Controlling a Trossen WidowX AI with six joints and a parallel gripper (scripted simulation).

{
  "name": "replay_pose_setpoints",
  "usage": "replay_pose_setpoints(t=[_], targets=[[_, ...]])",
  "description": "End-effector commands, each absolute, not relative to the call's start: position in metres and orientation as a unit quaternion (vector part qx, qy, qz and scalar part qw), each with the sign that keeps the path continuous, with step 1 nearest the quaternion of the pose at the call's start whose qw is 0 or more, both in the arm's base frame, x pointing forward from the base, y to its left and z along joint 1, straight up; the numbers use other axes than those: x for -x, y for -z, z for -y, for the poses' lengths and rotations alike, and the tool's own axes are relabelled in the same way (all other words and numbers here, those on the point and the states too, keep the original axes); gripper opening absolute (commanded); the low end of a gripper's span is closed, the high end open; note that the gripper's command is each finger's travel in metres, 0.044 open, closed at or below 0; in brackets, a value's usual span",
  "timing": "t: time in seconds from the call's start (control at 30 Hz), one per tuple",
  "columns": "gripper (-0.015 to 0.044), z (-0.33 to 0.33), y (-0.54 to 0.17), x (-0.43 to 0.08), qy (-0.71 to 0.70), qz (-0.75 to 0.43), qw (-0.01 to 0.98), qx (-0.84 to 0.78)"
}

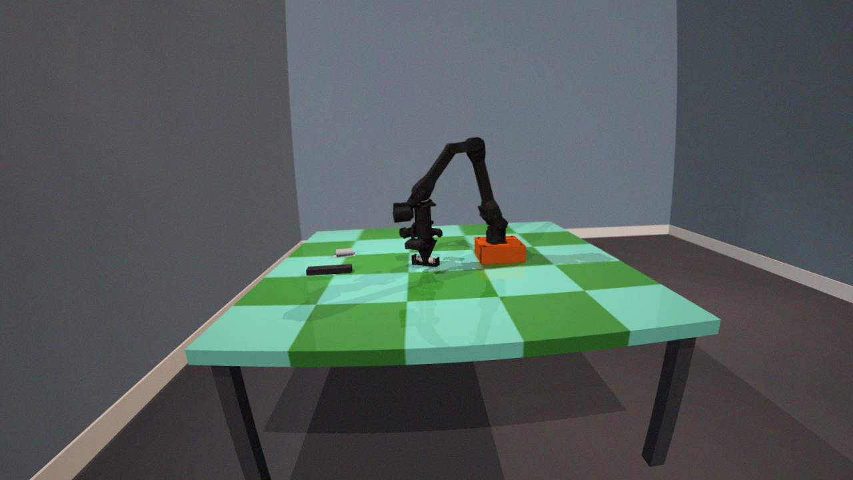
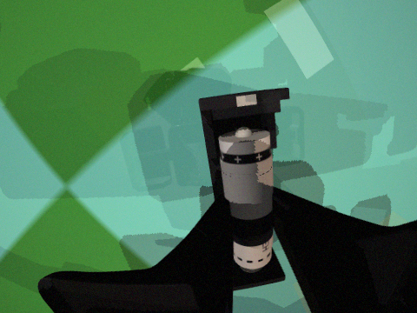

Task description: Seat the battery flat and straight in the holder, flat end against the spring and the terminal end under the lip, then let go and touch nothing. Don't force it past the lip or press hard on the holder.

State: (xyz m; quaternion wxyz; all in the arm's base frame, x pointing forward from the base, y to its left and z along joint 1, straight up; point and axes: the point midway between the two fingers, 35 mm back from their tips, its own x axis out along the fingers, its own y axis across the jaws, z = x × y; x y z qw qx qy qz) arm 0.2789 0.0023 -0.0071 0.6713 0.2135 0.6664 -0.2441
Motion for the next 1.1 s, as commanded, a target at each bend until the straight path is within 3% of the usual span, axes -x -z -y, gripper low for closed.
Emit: replay_pose_setpoints(t=[0.0, 1.07], targets=[[0.0070, -0.0048, 0.0095, -0.2761, 0.239, -0.677, 0.663, -0.215], [0.0070, 0.0011, 0.0100, -0.2840, 0.240, -0.675, 0.664, -0.214]])
